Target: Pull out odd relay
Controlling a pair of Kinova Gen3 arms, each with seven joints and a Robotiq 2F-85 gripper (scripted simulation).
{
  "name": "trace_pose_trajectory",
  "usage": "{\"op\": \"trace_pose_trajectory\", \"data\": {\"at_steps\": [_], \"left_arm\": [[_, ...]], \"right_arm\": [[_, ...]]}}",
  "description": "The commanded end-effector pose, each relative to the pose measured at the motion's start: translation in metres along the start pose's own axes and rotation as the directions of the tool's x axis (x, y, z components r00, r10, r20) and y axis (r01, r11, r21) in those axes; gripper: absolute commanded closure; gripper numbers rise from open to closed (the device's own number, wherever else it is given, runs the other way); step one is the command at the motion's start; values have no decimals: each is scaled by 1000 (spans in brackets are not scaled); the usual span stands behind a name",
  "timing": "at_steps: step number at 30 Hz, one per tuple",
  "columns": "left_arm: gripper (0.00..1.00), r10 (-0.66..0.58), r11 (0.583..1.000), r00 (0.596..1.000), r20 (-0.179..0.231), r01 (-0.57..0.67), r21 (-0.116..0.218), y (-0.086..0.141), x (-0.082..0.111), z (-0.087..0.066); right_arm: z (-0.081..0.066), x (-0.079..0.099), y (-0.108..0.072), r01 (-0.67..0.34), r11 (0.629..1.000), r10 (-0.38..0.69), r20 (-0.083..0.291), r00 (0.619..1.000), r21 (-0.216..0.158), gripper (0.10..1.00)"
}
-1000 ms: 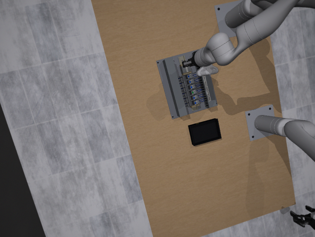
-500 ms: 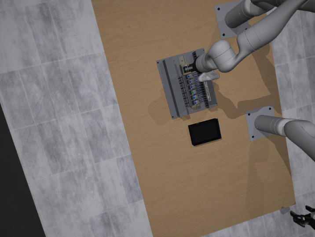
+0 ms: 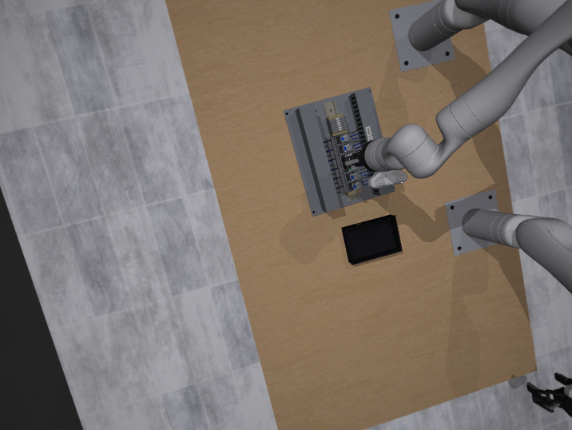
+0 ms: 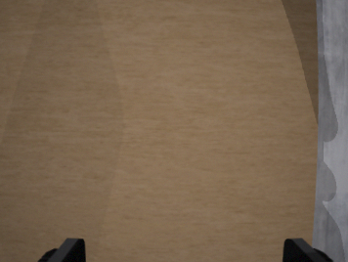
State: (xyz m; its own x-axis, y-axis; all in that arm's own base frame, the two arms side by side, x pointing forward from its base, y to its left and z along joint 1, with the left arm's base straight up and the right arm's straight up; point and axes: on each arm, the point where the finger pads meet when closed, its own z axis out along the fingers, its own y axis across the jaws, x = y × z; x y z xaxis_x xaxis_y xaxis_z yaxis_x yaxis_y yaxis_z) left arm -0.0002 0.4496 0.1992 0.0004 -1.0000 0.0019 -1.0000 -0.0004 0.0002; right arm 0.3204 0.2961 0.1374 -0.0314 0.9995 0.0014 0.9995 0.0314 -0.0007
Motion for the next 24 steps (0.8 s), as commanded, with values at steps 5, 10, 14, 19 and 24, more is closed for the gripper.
{"op": "trace_pose_trajectory", "data": {"at_steps": [5, 10, 14, 19, 24], "left_arm": [[1, 0, 1000, 1000, 2, 0, 0, 0, 0, -1], [1, 0, 1000, 1000, 2, 0, 0, 0, 0, -1], [1, 0, 1000, 1000, 2, 0, 0, 0, 0, -1], [1, 0, 1000, 1000, 2, 0, 0, 0, 0, -1], [1, 0, 1000, 1000, 2, 0, 0, 0, 0, -1]], "right_arm": [[1, 22, 2, -1, 1000, 1, 1, 1000, -1, 448], [1, 25, 2, -1, 1000, 1, 1, 1000, -1, 448], [1, 25, 2, -1, 1000, 1, 1, 1000, -1, 448], [1, 25, 2, -1, 1000, 1, 1, 1000, -1, 448], [1, 25, 2, -1, 1000, 1, 1, 1000, -1, 448]]}}
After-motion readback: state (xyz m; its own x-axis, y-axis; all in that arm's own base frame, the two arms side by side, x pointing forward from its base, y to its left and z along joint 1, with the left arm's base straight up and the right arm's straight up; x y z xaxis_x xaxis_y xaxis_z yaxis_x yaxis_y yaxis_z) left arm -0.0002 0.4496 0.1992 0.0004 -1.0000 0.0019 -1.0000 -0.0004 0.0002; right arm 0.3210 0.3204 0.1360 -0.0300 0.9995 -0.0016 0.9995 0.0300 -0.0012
